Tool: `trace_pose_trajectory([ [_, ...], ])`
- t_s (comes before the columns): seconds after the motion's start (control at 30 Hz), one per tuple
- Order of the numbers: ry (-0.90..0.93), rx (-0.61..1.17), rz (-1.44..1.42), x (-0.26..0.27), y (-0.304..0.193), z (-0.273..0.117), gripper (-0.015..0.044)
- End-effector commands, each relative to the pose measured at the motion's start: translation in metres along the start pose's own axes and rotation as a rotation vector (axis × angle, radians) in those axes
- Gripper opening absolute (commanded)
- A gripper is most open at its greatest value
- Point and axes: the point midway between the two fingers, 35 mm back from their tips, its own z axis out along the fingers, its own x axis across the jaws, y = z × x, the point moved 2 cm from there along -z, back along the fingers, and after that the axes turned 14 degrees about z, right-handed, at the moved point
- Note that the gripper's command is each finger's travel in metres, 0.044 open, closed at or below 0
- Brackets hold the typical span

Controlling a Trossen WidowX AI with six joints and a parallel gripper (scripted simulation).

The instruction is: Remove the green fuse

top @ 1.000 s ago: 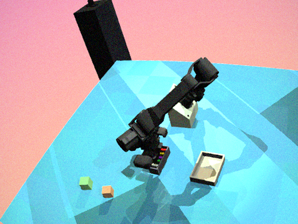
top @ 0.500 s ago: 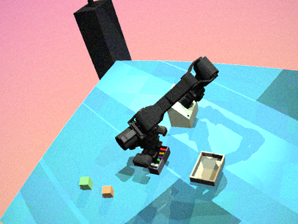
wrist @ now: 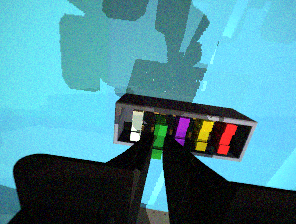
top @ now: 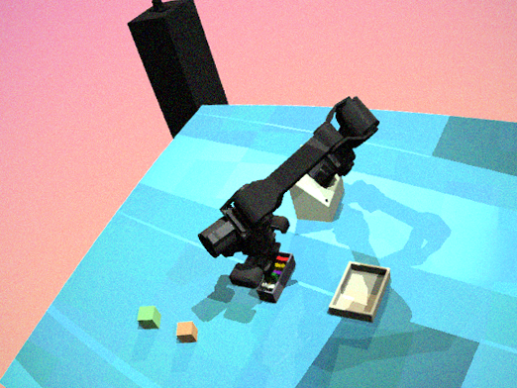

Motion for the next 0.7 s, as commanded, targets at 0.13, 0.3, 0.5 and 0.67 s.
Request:
trace_pose_trajectory([
  [0.13,-0.001,-0.005,-0.004,0.0001,0.0002,-0.0048,0.0],
  [0.3,-0.001,-0.005,-0.004,0.0,0.0002,-0.0072,0.0],
  [0.5,-0.001,-0.004,-0.003,-0.0001,0.0001,-0.0102,0.0],
  [0.67,-0.001,-0.004,-0.003,-0.0003,0.0001,-0.0127,0.0],
])
